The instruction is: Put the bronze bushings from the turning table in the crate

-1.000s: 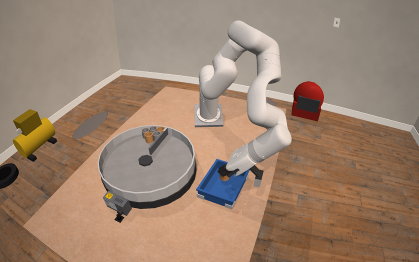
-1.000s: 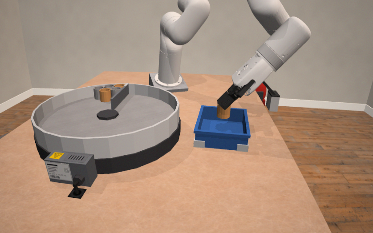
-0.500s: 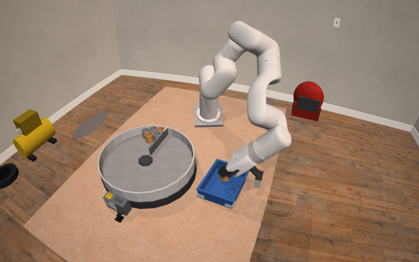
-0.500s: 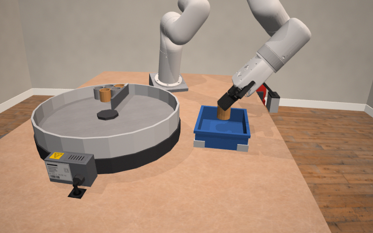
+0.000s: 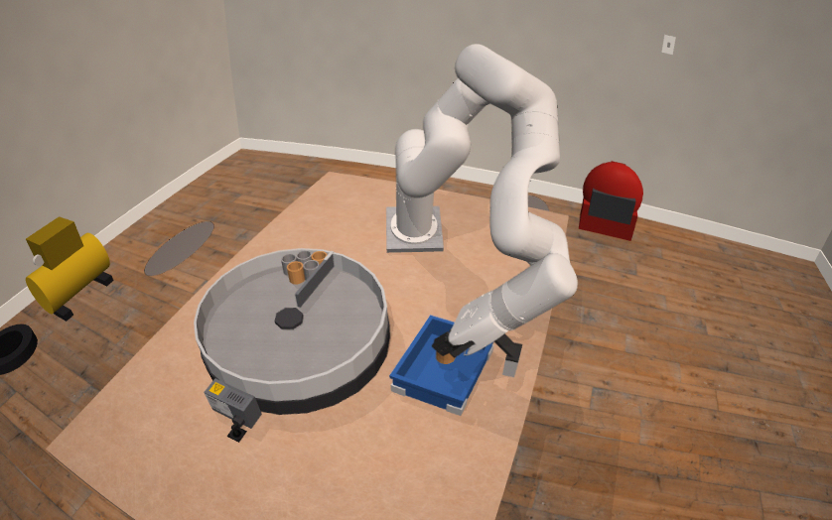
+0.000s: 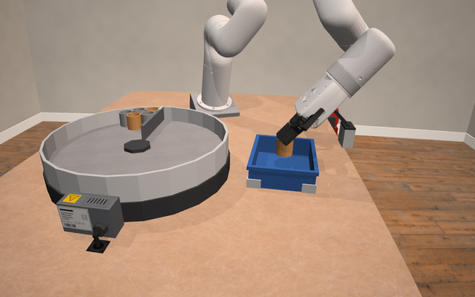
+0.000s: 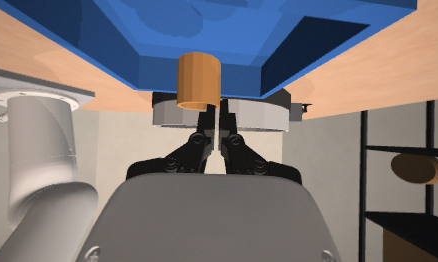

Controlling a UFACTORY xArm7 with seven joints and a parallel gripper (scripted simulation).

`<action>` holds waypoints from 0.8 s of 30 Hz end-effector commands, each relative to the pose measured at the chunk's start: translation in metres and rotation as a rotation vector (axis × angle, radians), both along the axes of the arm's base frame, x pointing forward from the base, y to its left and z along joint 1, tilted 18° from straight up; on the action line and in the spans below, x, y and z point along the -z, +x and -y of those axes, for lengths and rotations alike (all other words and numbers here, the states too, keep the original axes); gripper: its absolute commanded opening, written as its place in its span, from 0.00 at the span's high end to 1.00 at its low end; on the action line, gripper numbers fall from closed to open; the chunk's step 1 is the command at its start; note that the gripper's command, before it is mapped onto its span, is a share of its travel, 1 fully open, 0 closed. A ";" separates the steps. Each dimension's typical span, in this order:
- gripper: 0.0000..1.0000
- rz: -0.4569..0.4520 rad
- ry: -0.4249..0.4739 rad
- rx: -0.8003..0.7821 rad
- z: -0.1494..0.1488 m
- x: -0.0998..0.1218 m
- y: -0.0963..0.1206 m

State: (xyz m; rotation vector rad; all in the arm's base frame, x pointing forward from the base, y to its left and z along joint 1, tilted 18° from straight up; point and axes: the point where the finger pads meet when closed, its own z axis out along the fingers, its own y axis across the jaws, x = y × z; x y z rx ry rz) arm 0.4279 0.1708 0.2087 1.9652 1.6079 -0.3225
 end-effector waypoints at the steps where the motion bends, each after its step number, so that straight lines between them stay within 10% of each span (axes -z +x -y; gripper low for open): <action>1: 1.00 0.002 0.002 0.000 -0.001 0.006 0.003; 24: 1.00 0.002 0.002 0.000 -0.003 0.029 0.010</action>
